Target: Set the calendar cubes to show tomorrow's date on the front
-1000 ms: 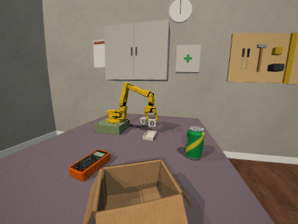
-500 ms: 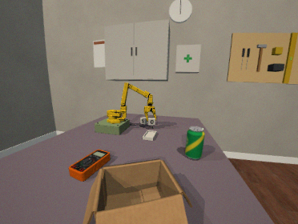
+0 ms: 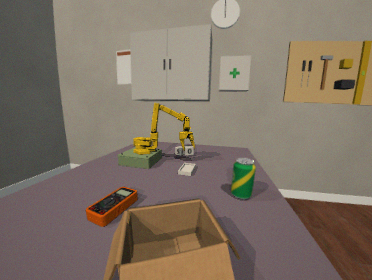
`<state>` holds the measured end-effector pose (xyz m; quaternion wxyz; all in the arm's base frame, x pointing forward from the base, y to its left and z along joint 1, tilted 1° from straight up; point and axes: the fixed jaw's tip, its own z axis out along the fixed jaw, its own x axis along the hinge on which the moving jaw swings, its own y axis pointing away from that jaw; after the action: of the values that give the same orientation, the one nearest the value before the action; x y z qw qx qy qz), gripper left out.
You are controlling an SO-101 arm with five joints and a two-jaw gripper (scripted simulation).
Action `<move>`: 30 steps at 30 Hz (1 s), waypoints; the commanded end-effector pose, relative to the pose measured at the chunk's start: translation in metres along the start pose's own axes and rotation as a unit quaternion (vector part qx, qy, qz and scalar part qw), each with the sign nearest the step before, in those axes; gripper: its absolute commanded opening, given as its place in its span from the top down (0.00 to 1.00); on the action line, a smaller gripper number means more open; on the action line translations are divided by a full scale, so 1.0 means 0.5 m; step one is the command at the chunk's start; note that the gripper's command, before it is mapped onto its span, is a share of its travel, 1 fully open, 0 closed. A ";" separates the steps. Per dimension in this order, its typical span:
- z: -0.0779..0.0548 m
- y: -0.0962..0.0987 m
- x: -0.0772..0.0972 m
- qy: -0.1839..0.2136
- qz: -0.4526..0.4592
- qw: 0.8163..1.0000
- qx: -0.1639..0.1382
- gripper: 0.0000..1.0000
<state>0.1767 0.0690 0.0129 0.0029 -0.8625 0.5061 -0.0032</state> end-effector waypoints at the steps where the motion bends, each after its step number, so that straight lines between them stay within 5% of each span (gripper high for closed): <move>1: -0.006 -0.002 -0.003 0.001 0.000 1.000 0.011 1.00; 30: 0.013 -0.002 -0.003 0.001 0.000 1.000 0.011 1.00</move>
<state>0.1791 0.0700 0.0094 0.0132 -0.8624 0.5060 -0.0112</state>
